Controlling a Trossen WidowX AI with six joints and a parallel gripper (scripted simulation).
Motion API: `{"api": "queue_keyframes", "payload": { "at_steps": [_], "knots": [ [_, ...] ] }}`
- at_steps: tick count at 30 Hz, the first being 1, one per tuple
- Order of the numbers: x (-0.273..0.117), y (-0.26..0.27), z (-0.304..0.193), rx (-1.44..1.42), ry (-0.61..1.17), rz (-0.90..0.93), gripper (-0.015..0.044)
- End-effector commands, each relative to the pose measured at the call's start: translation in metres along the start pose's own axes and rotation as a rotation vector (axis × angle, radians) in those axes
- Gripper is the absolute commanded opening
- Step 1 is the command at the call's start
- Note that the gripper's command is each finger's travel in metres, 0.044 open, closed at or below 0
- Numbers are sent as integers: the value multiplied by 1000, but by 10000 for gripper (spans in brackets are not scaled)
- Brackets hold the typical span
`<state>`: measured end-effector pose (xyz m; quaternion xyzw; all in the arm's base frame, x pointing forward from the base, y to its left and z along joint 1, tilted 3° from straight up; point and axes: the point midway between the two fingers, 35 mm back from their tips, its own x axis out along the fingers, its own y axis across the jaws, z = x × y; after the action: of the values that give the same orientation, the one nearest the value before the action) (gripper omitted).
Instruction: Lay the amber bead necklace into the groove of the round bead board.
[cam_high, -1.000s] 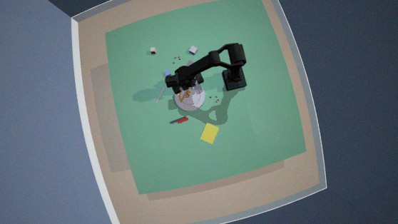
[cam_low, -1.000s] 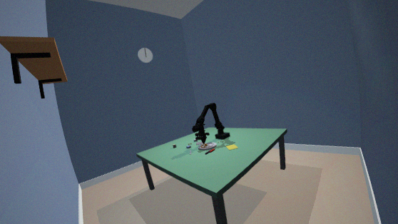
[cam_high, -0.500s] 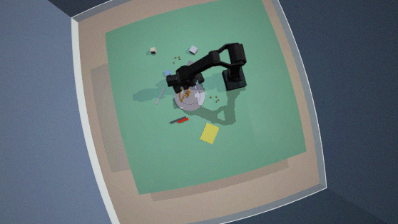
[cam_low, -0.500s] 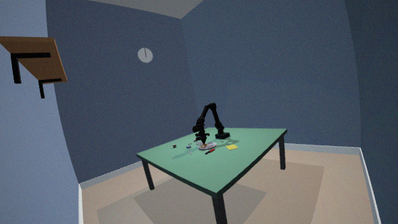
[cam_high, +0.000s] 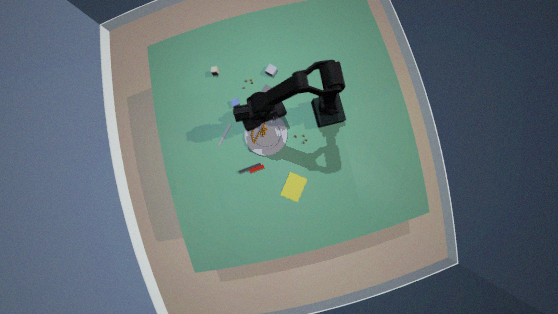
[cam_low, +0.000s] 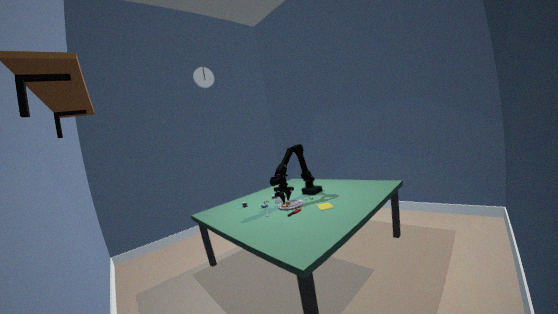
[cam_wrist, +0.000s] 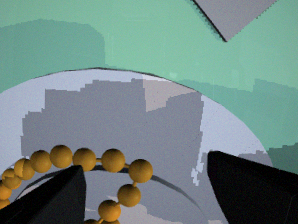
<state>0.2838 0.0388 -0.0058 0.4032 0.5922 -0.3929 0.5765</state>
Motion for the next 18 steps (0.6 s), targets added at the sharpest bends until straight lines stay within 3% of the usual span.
{"api": "queue_keyframes", "payload": {
  "at_steps": [1,5,18],
  "knots": [
    [0,0,0,-1,0,0,341],
    [-2,-1,0,-1,1,-6,440],
    [-5,-1,0,-6,2,-10,440]
  ]
}}
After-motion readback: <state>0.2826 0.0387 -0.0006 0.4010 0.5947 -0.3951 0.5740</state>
